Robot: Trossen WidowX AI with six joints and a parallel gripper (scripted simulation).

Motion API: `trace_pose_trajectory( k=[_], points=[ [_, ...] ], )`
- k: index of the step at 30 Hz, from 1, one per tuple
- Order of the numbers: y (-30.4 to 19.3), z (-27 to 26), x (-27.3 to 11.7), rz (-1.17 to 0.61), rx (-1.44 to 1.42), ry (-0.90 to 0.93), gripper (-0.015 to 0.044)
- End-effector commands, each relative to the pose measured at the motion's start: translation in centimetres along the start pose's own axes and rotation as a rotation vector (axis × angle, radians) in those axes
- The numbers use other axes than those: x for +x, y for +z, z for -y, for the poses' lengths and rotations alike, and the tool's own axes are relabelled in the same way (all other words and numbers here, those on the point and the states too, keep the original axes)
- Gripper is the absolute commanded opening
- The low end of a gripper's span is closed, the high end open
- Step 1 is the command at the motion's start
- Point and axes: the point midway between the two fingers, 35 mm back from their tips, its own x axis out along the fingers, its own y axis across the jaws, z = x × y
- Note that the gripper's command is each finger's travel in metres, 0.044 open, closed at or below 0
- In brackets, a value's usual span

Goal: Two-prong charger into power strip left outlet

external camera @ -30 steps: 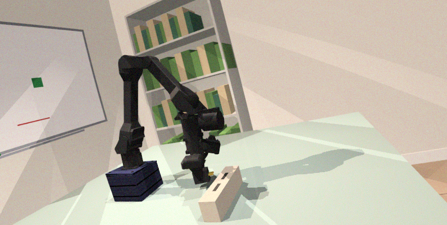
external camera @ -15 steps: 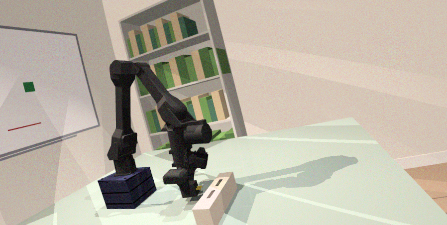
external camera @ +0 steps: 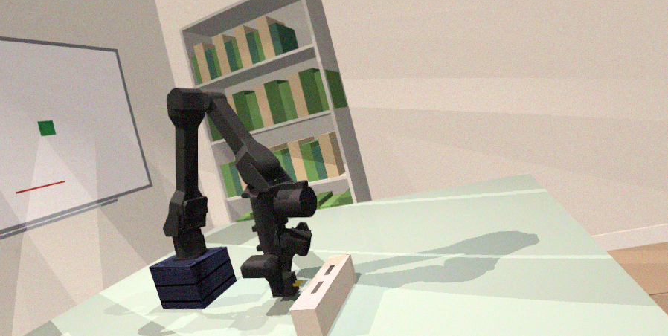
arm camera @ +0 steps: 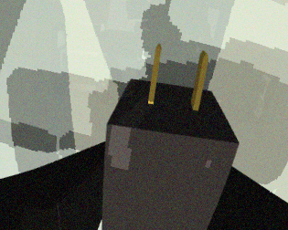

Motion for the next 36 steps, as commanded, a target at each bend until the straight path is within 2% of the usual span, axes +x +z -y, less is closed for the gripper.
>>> trace_pose_trajectory(
  k=[1, 36],
  points=[
    [0.6, 0.1, -0.1, 0.004, 0.011, 0.004, 0.0000],
    [4.0, 1.0, -0.2, 0.008, 0.057, 0.007, 0.0000]
  ],
)
